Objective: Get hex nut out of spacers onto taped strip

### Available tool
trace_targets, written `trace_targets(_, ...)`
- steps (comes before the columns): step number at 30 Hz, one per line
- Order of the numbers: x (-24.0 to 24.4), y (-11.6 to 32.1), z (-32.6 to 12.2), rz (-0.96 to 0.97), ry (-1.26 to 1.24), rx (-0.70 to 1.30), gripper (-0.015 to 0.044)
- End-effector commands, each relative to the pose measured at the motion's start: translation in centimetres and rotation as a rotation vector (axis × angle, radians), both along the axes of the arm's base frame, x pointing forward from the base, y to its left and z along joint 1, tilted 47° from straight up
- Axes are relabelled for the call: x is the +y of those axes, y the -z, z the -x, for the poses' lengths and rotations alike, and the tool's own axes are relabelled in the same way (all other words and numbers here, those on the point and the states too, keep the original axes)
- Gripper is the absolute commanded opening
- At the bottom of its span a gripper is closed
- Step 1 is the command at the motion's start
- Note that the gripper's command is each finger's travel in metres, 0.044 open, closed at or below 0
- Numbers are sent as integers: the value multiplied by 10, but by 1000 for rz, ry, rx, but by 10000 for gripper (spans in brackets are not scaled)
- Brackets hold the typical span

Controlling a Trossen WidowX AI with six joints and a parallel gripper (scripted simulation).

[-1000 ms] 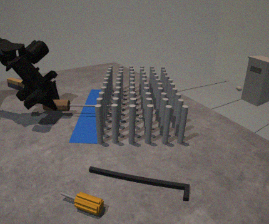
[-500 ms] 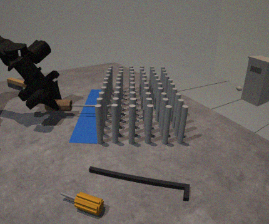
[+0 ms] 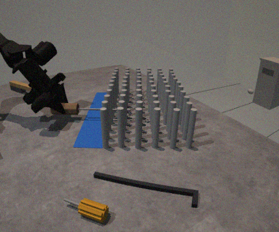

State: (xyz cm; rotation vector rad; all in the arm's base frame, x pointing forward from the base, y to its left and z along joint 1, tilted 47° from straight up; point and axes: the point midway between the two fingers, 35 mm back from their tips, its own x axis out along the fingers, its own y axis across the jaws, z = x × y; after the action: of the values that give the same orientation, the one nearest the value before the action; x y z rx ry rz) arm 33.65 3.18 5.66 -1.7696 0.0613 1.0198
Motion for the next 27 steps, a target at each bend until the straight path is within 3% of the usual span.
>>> trace_targets(1, -3, -3, -4, 4, 0, -15, 0)
trace_targets(27, -9, 1, -17, 5, 0, -16, 0)
